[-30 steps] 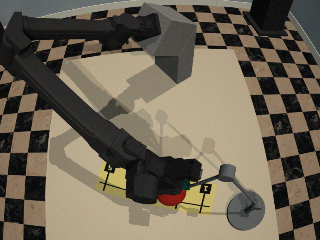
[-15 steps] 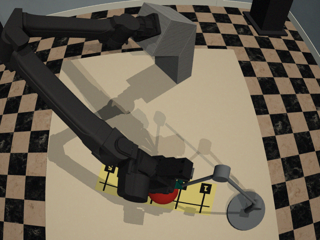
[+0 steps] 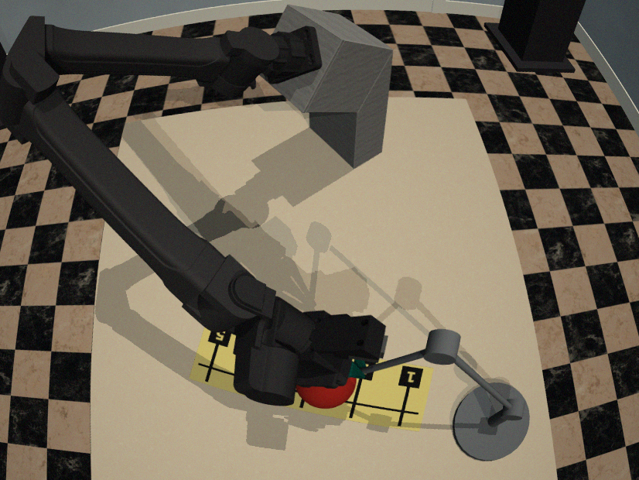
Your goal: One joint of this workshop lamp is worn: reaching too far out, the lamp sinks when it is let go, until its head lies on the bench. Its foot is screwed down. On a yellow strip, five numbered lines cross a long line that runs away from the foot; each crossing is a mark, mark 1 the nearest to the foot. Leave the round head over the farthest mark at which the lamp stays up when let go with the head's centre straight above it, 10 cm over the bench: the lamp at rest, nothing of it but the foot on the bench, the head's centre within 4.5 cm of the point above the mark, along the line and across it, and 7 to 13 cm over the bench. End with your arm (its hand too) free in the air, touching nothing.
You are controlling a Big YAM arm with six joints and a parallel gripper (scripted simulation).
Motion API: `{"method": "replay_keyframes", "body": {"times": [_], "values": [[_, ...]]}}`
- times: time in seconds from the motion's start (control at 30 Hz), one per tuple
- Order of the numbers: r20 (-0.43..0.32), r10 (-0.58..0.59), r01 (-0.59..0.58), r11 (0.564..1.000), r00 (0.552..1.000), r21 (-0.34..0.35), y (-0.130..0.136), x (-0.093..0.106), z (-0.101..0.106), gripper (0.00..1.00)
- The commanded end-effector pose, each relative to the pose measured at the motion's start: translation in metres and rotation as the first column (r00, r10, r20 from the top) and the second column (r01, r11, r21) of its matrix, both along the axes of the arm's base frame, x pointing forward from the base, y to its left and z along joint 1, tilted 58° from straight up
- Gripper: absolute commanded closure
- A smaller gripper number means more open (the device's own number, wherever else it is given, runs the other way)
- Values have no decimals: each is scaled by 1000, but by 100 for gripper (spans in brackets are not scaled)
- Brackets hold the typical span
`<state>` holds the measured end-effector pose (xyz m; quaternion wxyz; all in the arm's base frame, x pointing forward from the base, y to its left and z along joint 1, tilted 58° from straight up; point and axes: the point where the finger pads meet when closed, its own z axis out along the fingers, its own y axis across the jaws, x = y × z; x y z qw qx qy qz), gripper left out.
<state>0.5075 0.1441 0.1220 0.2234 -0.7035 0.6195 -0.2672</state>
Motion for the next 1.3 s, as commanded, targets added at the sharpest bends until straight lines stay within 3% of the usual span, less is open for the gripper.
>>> {"method": "replay_keyframes", "body": {"times": [0.0, 0.33, 1.27], "values": [[23, -3, 3, 1000, 1000, -3, -14, -6, 25, 100], [24, -3, 3, 1000, 1000, -3, -19, -8, 33, 100], [24, -3, 3, 1000, 1000, -3, -16, -5, 29, 100]]}}
